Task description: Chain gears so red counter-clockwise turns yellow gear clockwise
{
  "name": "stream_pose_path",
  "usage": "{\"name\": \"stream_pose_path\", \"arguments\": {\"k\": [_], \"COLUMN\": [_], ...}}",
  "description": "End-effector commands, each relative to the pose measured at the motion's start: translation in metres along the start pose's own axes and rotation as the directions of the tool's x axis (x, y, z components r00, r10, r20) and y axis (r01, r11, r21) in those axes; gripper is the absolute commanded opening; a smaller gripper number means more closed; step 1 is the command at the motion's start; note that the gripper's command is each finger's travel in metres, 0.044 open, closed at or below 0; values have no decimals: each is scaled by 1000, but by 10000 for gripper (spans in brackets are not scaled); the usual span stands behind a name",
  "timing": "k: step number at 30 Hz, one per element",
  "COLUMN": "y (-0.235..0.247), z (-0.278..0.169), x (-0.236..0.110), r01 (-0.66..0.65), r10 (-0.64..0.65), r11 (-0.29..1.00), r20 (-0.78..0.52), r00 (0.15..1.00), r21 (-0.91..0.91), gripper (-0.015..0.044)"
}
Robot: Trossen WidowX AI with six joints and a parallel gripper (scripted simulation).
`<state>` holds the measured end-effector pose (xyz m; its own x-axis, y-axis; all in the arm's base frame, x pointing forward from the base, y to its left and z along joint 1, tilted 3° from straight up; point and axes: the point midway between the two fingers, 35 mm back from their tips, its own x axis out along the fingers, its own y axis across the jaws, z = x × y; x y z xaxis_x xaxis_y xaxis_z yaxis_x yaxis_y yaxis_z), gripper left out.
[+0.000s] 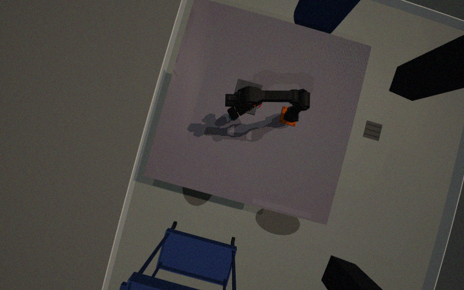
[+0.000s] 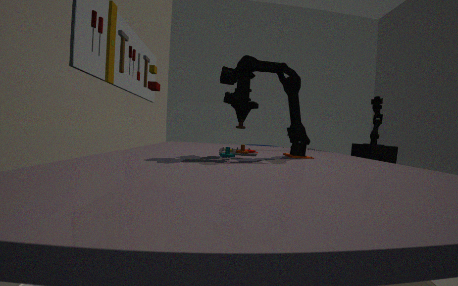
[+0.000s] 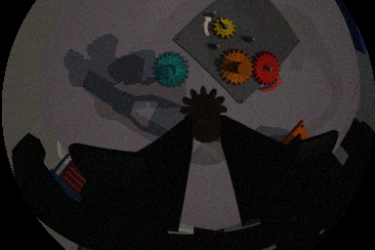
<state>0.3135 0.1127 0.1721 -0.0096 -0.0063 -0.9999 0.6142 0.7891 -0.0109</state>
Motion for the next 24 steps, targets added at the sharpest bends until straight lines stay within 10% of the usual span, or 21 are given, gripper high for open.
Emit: {"name": "stream_pose_path", "arguments": {"k": [1,24], "y": [-3,-30], "z": [8,62], "x": [12,66], "r01": [11,13], "r10": [-11,-13], "r11": [1000,1000], "r20": [-7,-3], "r00": [1000,1000], "r21": [-4,-3], "gripper": [0,0]}}
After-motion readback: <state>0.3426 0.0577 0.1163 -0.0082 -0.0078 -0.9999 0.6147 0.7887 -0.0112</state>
